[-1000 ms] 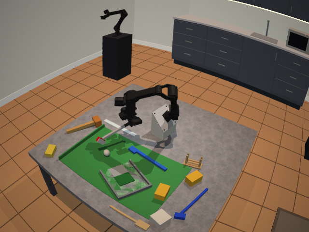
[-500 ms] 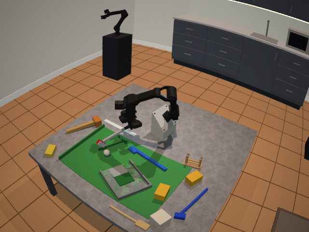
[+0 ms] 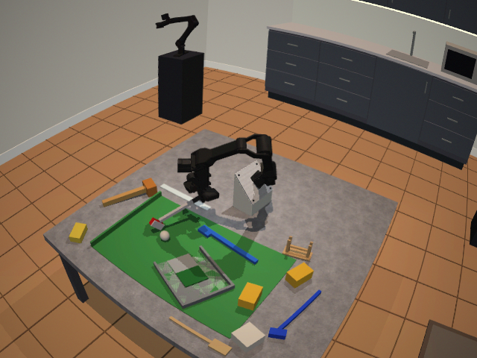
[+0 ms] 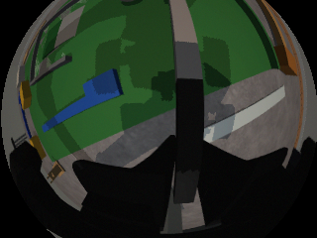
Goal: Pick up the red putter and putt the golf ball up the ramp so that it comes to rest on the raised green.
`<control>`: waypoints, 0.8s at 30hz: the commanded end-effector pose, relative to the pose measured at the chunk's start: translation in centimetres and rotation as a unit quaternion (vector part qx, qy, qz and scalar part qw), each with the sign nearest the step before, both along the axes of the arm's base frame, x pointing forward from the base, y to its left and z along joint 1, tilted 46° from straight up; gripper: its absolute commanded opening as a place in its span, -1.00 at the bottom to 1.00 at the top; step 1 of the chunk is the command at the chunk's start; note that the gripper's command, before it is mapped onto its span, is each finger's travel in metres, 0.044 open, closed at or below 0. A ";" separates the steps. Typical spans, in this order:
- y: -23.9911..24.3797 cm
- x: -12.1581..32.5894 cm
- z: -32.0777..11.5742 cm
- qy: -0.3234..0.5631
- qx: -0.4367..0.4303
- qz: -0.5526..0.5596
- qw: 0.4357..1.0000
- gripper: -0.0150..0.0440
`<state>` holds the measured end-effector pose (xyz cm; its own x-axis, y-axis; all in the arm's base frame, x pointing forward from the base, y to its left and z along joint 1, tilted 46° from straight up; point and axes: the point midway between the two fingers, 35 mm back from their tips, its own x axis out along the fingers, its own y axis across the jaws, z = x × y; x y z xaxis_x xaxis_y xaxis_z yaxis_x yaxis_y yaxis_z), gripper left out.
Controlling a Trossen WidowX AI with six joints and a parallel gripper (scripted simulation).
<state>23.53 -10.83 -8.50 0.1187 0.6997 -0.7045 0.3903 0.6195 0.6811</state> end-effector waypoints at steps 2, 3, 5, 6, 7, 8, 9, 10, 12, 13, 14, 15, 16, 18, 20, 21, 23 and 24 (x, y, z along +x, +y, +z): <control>-0.1 0.0 0.0 -0.001 -0.001 0.000 1.000 -0.49; -0.1 0.0 0.0 -0.001 -0.001 0.000 1.000 -0.49; -0.2 -0.1 -0.1 -0.001 -0.001 0.000 1.000 -0.49; -0.3 -0.1 -0.3 -0.001 -0.001 0.000 1.000 -0.49; -0.5 -0.2 -0.5 -0.001 -0.001 0.000 1.000 -0.49; -0.7 -0.4 -0.8 -0.001 0.000 -0.001 1.000 -0.49; -0.9 -0.5 -1.1 -0.001 0.000 -0.001 1.000 -0.49; -1.1 -0.7 -1.4 -0.001 0.000 -0.002 1.000 -0.49; -1.5 -1.0 -2.0 -0.001 0.000 -0.003 1.000 -0.49; -1.6 -1.1 -2.2 -0.001 0.000 -0.003 1.000 -0.49; -1.6 -1.1 -2.3 -0.001 0.000 -0.003 1.000 -0.49; -1.6 -1.1 -2.3 -0.001 0.000 -0.003 1.000 -0.49; -1.6 -1.1 -2.3 -0.001 0.000 -0.003 1.000 -0.49; -1.6 -1.1 -2.3 -0.001 0.000 -0.003 1.000 -0.49; -1.4 -1.2 -2.1 0.003 0.004 -0.005 1.000 -0.49; -1.4 -1.2 -2.1 0.003 0.004 -0.005 1.000 -0.49; -1.3 -1.1 -2.0 0.003 0.003 -0.005 1.000 -0.49; -1.0 -0.7 -1.6 0.003 0.002 -0.005 1.000 -0.49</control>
<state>22.39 -12.20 -10.56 0.1206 0.7032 -0.7007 0.3986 0.6121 0.6830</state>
